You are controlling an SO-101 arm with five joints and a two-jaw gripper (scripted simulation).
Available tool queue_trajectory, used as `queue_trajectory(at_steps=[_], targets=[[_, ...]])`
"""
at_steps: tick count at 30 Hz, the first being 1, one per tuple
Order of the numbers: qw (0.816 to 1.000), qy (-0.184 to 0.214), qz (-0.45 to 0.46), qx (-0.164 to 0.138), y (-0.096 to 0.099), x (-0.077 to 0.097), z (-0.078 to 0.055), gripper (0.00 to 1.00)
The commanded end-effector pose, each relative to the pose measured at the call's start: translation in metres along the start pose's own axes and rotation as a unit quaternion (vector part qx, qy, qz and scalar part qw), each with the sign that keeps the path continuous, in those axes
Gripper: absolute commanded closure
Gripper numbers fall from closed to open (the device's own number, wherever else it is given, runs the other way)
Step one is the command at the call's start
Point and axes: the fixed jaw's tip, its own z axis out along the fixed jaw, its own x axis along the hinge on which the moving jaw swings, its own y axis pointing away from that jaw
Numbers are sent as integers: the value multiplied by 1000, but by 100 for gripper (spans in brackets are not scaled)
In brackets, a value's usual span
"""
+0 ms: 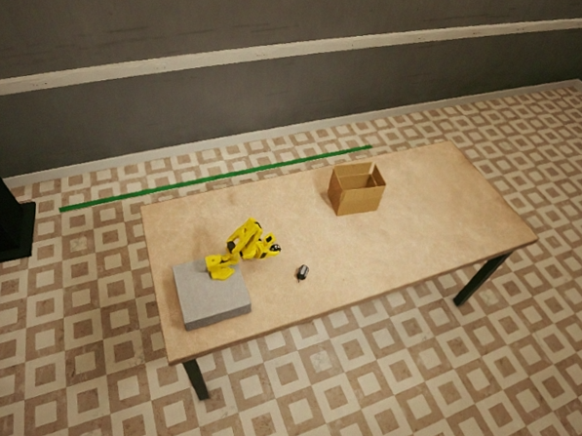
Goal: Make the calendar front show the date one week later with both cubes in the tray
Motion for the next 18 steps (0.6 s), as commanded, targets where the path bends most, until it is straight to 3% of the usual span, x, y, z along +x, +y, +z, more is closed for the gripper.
queue_trajectory(at_steps=[1, 18], targets=[[1000, -7, 4, -4, 2, -2, 1, 100], [1000, -5, 4, -4, 2, 0, 1, 100]])
